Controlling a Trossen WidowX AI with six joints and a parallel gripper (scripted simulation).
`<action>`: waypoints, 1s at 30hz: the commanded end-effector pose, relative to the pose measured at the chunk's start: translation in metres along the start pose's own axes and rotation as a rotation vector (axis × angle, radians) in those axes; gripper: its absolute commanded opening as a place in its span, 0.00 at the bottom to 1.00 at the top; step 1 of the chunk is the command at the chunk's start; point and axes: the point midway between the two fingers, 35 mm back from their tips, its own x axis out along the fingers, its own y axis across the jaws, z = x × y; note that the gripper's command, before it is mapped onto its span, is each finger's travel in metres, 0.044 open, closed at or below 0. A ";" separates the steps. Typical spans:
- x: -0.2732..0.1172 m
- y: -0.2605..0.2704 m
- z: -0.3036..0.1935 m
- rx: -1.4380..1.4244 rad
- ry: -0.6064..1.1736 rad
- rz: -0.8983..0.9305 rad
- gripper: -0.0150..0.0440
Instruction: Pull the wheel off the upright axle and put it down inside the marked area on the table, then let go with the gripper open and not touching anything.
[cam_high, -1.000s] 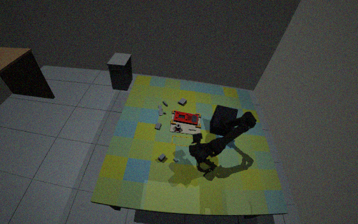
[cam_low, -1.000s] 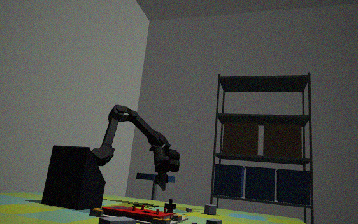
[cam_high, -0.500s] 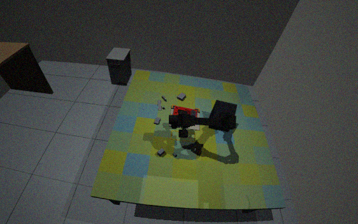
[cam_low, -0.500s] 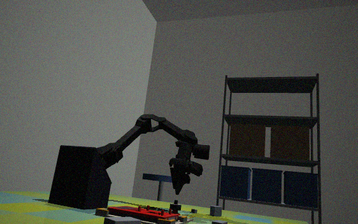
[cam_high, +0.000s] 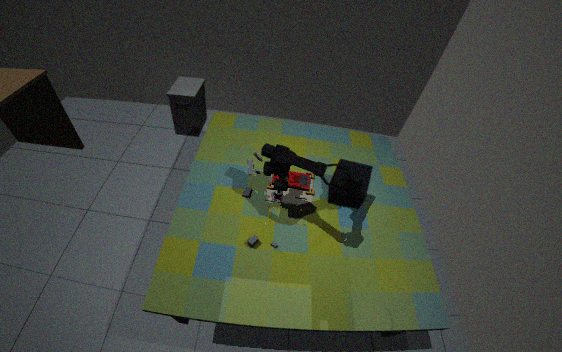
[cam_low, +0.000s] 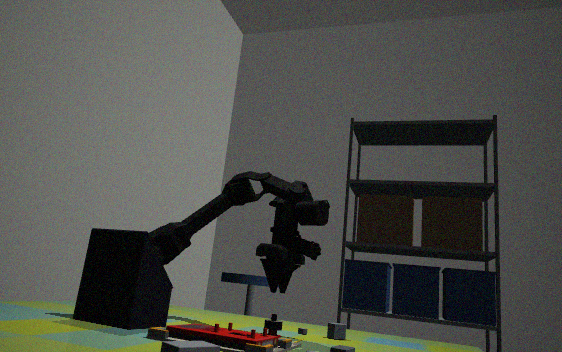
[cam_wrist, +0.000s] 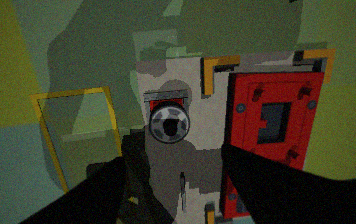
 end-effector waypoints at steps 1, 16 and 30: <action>-0.001 0.004 0.003 -0.023 -0.008 0.010 0.76; 0.052 -0.002 -0.002 -0.023 -0.008 0.010 0.76; 0.071 0.000 -0.002 -0.034 0.001 0.007 0.54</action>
